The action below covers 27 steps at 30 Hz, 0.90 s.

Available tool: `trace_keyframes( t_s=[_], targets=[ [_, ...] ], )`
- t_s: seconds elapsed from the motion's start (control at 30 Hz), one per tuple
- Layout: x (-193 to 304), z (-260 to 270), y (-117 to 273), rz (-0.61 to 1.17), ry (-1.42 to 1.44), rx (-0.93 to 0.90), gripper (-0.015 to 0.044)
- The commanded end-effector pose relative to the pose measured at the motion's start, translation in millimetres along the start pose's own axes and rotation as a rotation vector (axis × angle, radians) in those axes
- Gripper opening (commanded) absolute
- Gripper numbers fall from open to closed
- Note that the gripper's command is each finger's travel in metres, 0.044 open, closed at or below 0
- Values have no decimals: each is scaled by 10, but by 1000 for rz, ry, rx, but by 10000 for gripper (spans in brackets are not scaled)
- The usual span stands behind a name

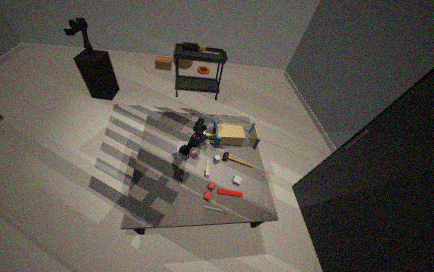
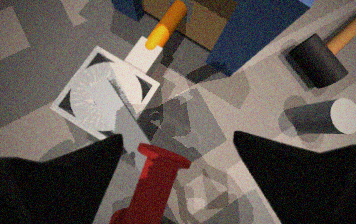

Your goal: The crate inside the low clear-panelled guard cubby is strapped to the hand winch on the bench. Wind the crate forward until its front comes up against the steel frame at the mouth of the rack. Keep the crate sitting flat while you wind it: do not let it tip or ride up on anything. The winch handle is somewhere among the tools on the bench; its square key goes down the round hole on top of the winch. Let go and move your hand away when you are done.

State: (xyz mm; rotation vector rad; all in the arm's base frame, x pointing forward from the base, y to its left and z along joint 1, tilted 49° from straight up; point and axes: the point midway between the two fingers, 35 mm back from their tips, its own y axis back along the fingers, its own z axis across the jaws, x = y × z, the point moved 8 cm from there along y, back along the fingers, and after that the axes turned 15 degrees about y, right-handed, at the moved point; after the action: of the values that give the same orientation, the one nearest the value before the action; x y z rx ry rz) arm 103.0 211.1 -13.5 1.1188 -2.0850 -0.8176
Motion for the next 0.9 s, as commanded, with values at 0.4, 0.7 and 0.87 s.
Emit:
trace_keyframes(
  t_s=[0.4,0.7,0.87],
  targets=[
    [-139,-61,720,-17,-8,-11,440],
    [-125,-47,991,-10,-1,-10,440],
    [-542,59,1001,84,5,-34,440]
  ],
)
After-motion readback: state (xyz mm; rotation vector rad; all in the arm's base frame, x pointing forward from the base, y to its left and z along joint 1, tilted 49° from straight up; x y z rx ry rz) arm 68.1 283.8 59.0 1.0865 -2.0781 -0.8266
